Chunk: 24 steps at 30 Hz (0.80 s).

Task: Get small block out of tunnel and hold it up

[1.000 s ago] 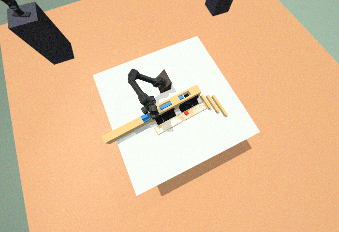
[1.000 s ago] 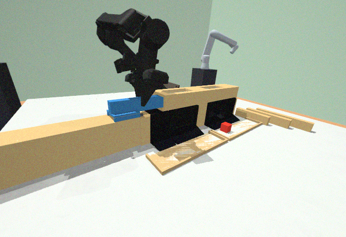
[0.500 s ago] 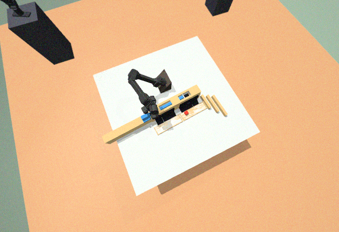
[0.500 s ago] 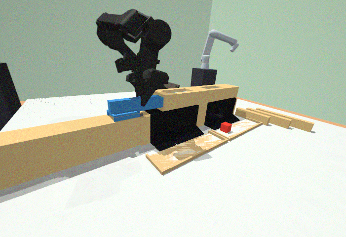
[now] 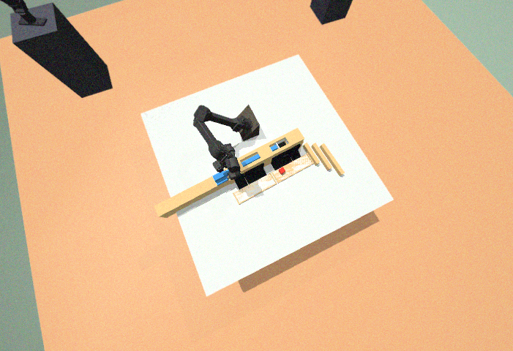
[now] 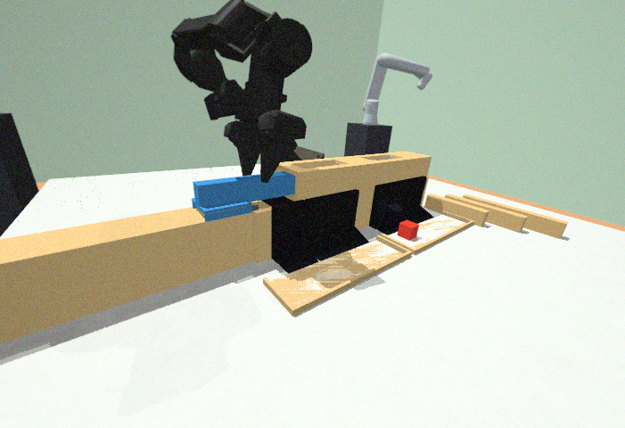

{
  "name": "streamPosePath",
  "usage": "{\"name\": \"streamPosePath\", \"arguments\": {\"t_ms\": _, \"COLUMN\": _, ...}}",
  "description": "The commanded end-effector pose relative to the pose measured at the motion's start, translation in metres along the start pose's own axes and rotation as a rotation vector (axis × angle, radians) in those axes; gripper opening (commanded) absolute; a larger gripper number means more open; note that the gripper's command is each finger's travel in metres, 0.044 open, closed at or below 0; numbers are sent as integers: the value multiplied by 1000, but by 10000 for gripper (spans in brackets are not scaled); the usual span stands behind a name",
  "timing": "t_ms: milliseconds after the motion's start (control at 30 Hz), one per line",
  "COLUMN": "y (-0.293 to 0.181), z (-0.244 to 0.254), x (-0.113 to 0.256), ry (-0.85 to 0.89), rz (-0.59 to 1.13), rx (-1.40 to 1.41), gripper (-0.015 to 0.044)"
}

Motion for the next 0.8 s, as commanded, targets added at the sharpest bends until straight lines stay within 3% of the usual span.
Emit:
{"name": "streamPosePath", "arguments": {"t_ms": 0, "y": 6, "z": 2, "x": 16, "ry": 11, "rz": 34, "rx": 20, "gripper": 440}}
{"name": "streamPosePath", "arguments": {"t_ms": 200, "y": 36, "z": -4, "x": 4, "ry": 13, "rz": 38, "rx": 24, "gripper": 440}}
{"name": "streamPosePath", "arguments": {"t_ms": 767, "y": 31, "z": -6, "x": -14, "ry": 13, "rz": 39, "rx": 23, "gripper": 440}}
Point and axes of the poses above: the point midway between the two fingers, 35 mm back from their tips, its own x axis back along the fingers, its own z axis across the jaws, y = z × x, the point moved 1 cm from there along x, back along the fingers, and after that the axes turned 12 degrees about x, right-handed, at the moved point
